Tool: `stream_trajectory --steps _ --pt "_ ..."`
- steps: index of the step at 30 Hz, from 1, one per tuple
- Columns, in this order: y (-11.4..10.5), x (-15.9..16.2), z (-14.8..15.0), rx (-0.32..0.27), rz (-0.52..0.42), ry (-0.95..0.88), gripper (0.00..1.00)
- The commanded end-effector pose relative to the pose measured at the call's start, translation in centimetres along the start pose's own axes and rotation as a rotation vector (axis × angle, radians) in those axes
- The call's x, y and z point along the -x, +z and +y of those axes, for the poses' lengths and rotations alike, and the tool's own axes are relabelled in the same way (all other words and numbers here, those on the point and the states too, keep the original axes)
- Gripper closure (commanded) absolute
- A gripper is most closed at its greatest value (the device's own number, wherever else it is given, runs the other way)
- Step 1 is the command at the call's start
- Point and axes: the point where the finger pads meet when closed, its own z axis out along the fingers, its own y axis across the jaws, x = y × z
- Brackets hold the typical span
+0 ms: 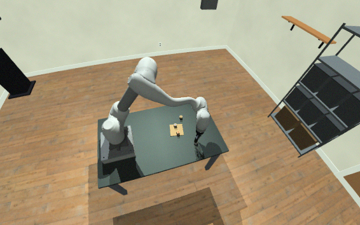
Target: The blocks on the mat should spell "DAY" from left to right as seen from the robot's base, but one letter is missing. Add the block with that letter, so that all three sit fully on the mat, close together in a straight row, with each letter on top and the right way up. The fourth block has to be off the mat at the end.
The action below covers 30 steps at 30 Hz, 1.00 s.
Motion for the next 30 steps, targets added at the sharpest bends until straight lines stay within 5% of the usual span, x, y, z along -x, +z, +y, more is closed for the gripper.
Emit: stream_trajectory --steps 1,30 --pt "0.39 0.34 0.25 0.004 -0.004 -0.008 0.6" --pt "0.39 0.58 0.42 0.004 -0.004 -0.008 0.6"
